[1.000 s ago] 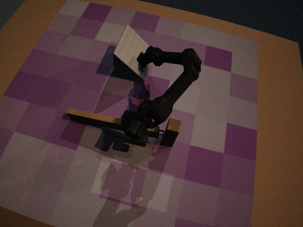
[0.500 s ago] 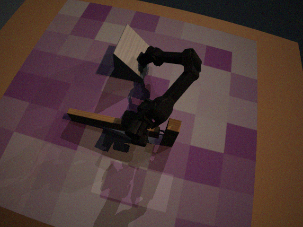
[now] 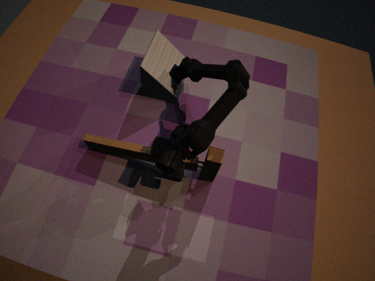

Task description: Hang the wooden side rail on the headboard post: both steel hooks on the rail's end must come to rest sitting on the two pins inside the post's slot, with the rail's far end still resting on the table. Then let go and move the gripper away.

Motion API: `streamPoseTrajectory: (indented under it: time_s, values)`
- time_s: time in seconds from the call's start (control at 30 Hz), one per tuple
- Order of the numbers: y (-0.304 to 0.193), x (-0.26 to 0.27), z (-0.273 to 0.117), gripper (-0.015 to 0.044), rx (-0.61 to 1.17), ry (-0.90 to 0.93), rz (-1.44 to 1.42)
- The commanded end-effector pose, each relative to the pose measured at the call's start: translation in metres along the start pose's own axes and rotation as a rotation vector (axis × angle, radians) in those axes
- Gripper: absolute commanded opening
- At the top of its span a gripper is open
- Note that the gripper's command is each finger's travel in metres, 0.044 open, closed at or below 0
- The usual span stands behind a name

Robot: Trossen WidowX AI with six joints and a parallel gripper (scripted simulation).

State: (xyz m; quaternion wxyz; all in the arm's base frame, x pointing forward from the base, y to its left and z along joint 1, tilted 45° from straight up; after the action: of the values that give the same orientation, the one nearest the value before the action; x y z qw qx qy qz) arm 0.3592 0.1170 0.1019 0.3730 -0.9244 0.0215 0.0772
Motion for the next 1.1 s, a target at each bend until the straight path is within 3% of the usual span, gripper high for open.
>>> streamPoseTrajectory:
  time_s: [0.0,1.07]
  values:
    - [-0.0037,0.0013,-0.0071,0.0000,0.005,0.020,-0.003]
    - [-0.0071,0.0005,-0.0069,0.0000,0.005,0.020,-0.003]
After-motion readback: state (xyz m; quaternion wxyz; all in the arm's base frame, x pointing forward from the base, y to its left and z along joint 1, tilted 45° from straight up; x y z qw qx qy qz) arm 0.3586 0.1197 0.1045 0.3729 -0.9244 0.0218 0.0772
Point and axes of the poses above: the point midway between the two fingers, 35 mm back from their tips, its own z axis out along the fingers, its own x axis across the jaws, y = z × x, the point moved 1 cm from there along -z, back along the fingers, and after that the axes turned 15 degrees about z, right-handed, at the moved point
